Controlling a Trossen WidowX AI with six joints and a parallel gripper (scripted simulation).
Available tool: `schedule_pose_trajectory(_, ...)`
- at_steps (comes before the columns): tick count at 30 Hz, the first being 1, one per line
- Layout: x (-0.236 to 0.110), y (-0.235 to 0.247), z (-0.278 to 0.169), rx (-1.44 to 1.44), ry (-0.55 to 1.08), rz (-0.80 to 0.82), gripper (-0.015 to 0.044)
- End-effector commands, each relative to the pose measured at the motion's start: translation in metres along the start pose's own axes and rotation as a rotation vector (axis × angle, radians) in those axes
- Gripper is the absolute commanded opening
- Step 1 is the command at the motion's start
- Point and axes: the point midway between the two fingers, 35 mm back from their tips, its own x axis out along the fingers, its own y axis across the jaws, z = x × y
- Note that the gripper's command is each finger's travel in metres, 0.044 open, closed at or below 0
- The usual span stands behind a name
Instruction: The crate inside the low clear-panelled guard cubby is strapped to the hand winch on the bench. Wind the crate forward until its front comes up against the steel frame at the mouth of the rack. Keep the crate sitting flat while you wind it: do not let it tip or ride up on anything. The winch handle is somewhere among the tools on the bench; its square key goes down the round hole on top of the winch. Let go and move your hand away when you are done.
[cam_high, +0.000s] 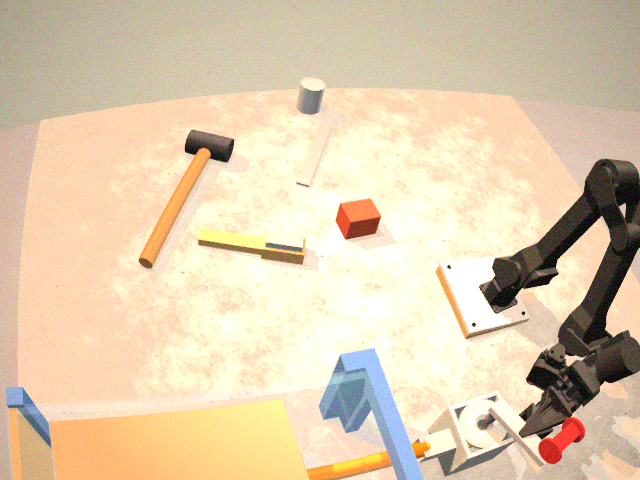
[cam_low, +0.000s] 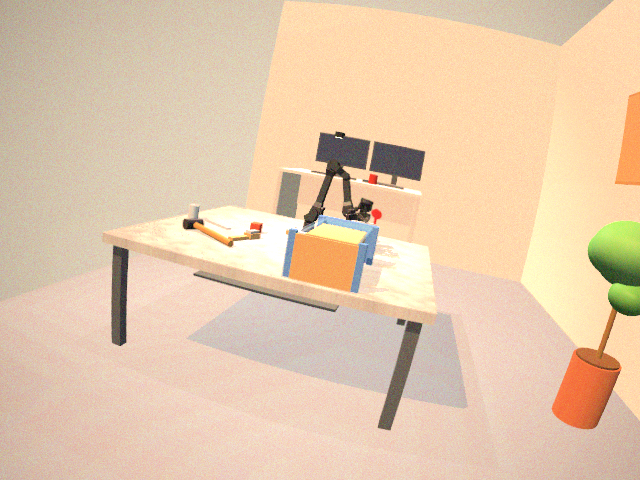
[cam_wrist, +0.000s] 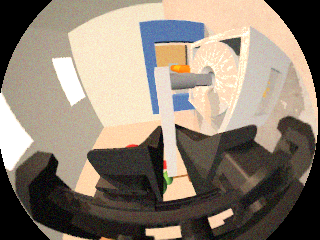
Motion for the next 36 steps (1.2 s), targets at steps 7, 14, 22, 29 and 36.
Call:
schedule_pose_trajectory(7,-0.0001,-0.0016,0.0005,0.000,0.000,0.001,0.0000)
schedule_pose_trajectory(14,-0.0002,-0.0027,0.0006,-0.001,0.000,0.000,0.0000)
schedule_pose_trajectory(22,0.0000,-0.0031,0.0001,-0.003,0.001,-0.001,0.0105)
schedule_pose_trajectory(29,0.0000,-0.0031,0.0001,-0.003,0.001,-0.001,0.0240)
schedule_pose_trajectory(36,0.0000,-0.0031,0.0001,-0.003,0.001,-0.001,0.0240)
